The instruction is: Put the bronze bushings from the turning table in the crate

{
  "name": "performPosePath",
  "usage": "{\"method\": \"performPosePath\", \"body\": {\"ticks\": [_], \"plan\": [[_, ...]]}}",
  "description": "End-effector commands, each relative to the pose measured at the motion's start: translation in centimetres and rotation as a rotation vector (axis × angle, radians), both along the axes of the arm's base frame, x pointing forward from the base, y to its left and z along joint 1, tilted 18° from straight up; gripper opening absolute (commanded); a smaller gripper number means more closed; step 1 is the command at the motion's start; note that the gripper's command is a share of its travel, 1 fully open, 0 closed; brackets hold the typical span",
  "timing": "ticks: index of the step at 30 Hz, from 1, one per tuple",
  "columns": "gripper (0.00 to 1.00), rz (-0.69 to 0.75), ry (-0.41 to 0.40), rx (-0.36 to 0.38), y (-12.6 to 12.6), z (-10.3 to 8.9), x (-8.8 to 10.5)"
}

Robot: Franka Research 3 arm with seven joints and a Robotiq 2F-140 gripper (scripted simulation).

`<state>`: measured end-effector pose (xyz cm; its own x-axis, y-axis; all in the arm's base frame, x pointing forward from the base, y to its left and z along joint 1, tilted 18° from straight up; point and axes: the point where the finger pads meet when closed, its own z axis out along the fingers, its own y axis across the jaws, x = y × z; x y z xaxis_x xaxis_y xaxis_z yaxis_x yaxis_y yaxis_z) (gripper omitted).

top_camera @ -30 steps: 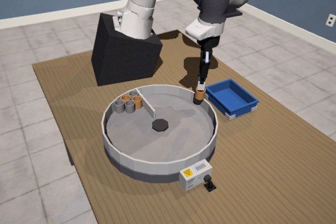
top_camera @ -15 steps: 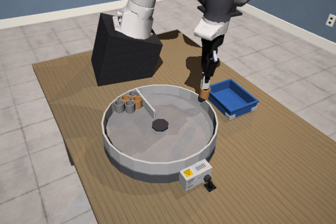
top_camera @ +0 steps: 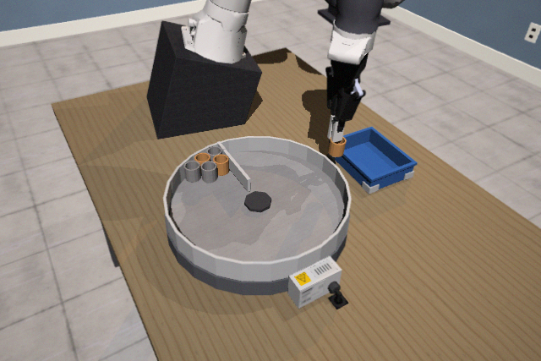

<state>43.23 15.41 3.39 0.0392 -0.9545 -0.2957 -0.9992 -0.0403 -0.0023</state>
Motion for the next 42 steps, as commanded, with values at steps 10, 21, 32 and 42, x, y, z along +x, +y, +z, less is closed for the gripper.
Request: {"method": "performPosePath", "body": {"ticks": [10,21,32,42], "plan": [[0.0,0.305,-0.111,0.017,1.3,0.6,0.1],[0.0,0.48,-0.169,0.016,2.4,1.1,0.0],[0.0,0.629,-0.218,0.016,3.4,1.4,-0.2],[0.0,0.82,-0.281,0.015,4.6,1.9,-0.3]]}}
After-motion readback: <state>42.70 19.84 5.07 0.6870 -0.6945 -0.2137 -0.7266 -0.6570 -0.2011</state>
